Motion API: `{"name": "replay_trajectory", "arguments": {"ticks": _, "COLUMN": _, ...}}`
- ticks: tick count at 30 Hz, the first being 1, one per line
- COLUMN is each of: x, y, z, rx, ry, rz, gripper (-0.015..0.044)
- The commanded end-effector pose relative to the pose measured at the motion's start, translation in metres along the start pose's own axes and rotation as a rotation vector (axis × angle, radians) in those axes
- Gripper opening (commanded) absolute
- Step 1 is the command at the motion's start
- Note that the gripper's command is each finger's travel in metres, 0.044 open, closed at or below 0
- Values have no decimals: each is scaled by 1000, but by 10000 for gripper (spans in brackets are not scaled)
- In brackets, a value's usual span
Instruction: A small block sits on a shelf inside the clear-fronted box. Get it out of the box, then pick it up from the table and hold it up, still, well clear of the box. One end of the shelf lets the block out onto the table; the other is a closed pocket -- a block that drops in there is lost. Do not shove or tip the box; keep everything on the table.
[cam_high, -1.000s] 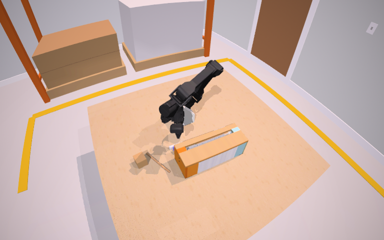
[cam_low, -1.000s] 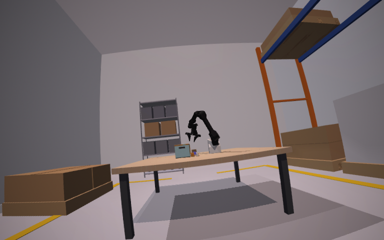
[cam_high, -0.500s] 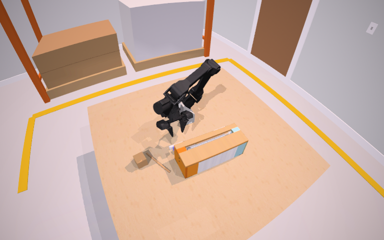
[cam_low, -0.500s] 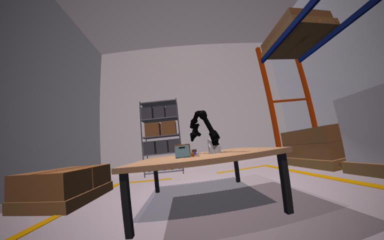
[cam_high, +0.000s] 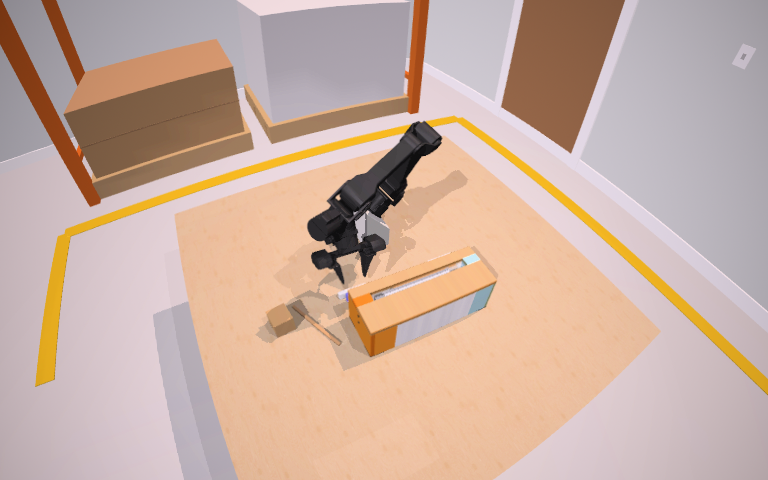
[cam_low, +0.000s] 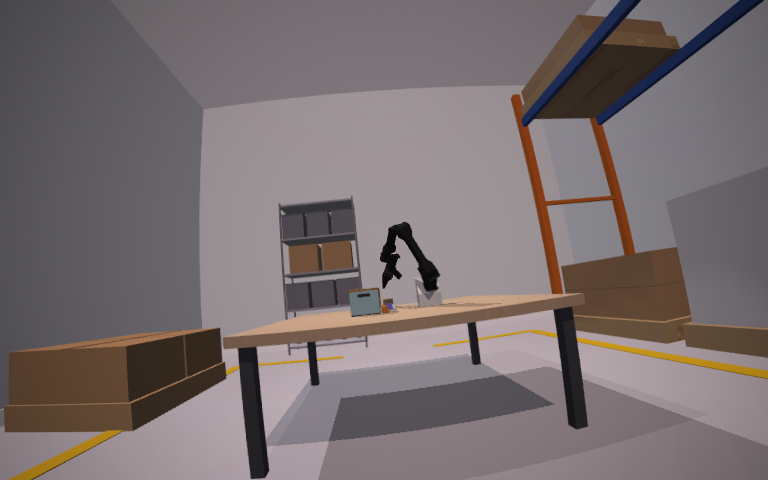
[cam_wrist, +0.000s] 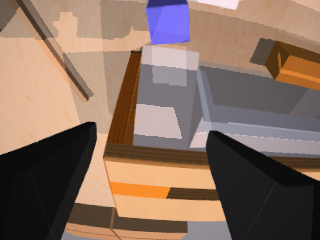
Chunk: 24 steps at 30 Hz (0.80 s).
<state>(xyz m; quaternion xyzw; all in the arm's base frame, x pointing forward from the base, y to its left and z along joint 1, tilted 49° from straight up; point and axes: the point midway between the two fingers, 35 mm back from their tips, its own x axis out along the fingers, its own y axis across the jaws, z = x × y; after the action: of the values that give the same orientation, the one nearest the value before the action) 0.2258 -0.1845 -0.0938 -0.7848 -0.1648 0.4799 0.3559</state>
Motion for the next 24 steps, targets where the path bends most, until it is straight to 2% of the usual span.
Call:
{"name": "replay_trajectory", "arguments": {"ticks": 1, "x": 48, "y": -10, "z": 26, "rx": 20, "ry": -5, "rz": -21, "gripper": 285}}
{"name": "replay_trajectory", "arguments": {"ticks": 24, "x": 75, "y": -8, "z": 38, "rx": 21, "ry": -5, "rz": -21, "gripper": 285}}
